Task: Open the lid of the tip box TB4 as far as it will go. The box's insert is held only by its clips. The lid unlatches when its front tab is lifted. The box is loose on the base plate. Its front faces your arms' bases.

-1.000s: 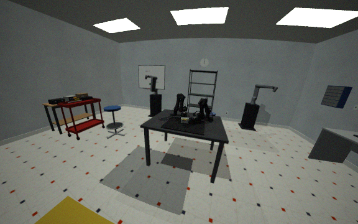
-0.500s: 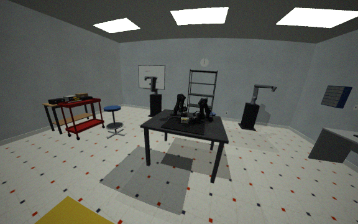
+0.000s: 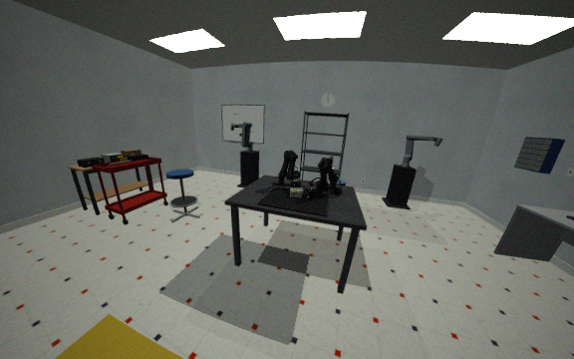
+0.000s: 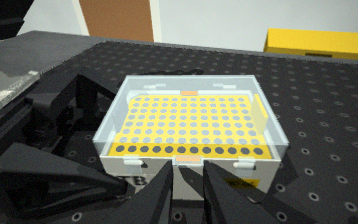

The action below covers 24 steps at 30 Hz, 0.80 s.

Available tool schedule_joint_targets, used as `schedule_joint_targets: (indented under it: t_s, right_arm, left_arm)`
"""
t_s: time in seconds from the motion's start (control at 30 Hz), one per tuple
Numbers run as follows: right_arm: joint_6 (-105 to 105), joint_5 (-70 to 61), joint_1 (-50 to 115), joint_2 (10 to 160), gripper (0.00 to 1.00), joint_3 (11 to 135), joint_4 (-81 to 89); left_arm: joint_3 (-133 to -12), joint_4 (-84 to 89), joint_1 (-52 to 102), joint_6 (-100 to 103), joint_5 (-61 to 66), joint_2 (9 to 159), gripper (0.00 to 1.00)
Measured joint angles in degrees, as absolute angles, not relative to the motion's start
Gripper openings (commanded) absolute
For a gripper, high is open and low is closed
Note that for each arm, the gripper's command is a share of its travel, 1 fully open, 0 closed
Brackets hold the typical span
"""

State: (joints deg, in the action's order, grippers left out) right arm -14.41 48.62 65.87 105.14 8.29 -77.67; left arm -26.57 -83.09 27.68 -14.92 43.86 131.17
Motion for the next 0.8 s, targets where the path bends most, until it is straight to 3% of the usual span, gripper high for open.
schedule_joint_targets:
  t_s: [0.23,0.27,0.3,0.8]
  right_arm:
    - [-14.41,48.6,65.87,105.14,0.13,8.29,-77.67]
    - [-14.41,48.6,65.87,105.14,0.01,8.29,-77.67]
    - [-14.41,48.6,65.87,105.14,0.12,8.29,-77.67]
    - [-14.33,48.88,65.84,101.58,0.12,8.27,-75.9]
  left_arm:
    - [-26.57,-83.09,27.68,-14.92,43.9,131.17,0.83]
    - [-26.57,-83.09,27.68,-14.92,43.9,131.17,0.83]
    - [-26.57,-83.09,27.68,-14.92,43.9,131.17,0.83]
    - [-26.55,-83.48,27.68,-14.81,43.97,131.2,0.83]
